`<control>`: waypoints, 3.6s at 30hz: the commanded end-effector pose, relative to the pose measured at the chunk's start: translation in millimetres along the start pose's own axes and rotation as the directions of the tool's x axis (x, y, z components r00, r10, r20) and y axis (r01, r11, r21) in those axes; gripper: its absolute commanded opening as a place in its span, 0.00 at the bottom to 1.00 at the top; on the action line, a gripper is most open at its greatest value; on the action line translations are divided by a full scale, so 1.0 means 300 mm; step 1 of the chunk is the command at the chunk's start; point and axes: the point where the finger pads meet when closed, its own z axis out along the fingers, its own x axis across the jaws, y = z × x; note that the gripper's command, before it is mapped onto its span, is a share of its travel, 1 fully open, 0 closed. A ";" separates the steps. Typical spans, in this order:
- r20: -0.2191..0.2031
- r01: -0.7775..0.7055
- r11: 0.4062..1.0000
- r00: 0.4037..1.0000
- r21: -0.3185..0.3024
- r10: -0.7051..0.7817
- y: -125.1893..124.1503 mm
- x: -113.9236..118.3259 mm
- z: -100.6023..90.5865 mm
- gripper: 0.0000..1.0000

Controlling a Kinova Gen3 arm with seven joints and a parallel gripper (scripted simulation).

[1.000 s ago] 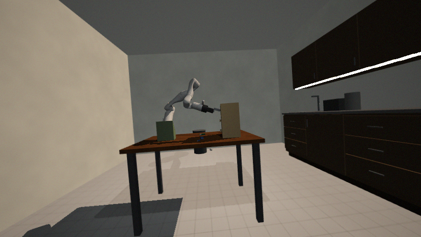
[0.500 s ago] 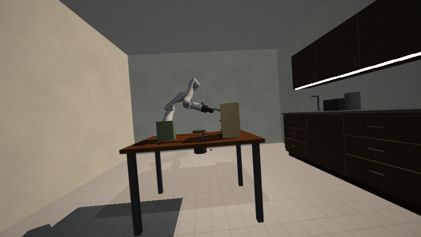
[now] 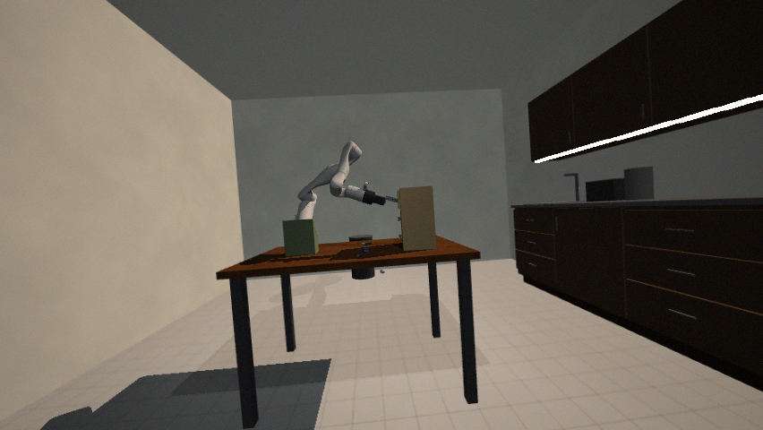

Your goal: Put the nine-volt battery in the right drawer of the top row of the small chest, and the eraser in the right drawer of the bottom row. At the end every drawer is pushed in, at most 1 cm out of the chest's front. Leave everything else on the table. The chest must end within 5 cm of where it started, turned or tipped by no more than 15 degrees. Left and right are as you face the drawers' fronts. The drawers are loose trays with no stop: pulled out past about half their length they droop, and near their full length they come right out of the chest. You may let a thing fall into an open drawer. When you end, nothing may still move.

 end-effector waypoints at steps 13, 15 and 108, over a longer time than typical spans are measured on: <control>-0.003 -0.002 1.000 1.000 0.002 0.002 0.016 0.005 -0.056 0.37; -0.003 -0.002 1.000 1.000 0.002 0.002 0.019 0.005 -0.065 0.37; -0.003 -0.002 1.000 1.000 0.002 0.002 0.116 0.004 -0.329 0.67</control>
